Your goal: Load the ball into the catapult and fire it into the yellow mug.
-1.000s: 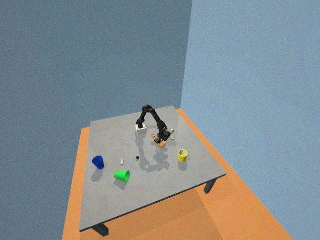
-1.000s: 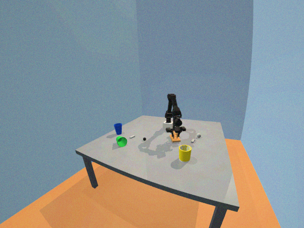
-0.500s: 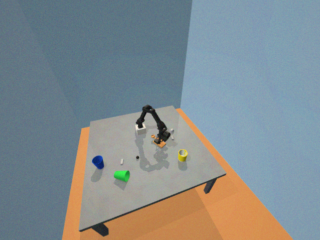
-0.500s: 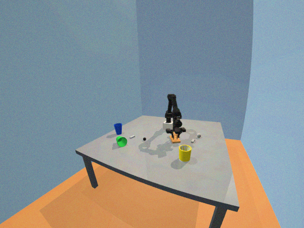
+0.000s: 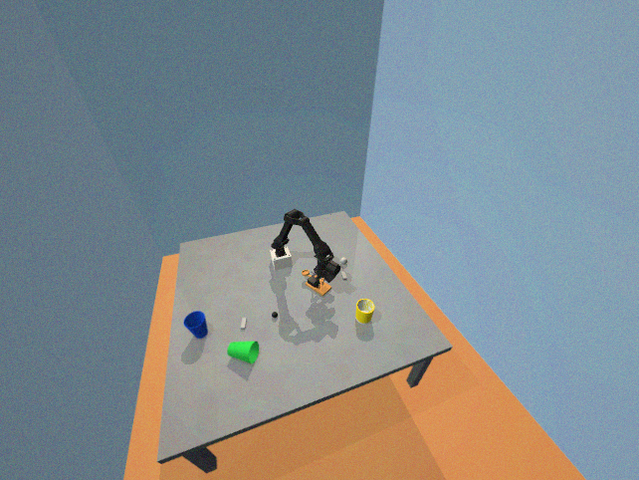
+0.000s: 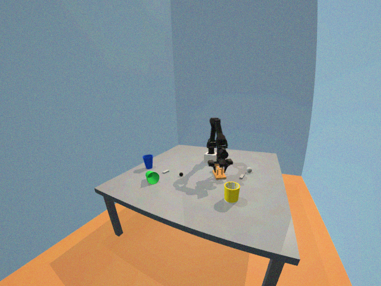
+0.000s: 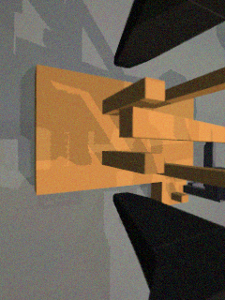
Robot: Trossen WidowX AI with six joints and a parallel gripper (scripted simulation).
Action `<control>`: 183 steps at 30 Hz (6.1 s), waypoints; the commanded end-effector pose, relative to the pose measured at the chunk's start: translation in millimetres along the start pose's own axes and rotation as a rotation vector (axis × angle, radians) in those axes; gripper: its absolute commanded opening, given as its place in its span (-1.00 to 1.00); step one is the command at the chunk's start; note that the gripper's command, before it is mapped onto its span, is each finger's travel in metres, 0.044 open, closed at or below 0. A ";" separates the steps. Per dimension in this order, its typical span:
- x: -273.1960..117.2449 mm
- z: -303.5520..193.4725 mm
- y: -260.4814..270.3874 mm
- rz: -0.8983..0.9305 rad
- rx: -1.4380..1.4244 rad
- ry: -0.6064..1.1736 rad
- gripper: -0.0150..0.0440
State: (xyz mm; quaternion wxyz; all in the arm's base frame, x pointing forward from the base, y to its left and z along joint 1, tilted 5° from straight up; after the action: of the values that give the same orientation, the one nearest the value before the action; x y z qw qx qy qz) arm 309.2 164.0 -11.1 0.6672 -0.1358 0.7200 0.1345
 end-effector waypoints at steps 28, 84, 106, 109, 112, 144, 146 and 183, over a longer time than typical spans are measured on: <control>-38.4 -0.6 -0.6 0.005 0.000 -0.030 1.00; -28.5 1.4 -0.4 0.003 -0.001 -0.030 -0.49; -14.7 3.5 0.6 0.005 -0.002 -0.030 -0.49; -9.7 3.7 0.6 0.005 -0.002 -0.030 -0.49; -4.8 3.7 0.7 0.005 -0.002 -0.030 -0.49; -1.9 4.2 0.5 0.003 -0.002 -0.022 0.93; -32.1 5.9 0.6 0.003 -0.001 -0.023 1.00; -53.7 -4.3 -238.6 -0.027 0.354 -0.035 0.53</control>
State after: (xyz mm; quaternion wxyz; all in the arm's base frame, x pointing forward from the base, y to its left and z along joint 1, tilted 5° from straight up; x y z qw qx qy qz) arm 394.7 -8.8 53.3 0.6939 -0.0406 0.7185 0.0248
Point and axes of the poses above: the point midway between the two fingers, 35 mm back from their tips, its own x axis out along the fingers, its own y axis across the jaws, z = x × y, the point moved 1 cm from there along -x, back along the fingers, and after that the axes turned 6 degrees about x, right-handed, at the moved point
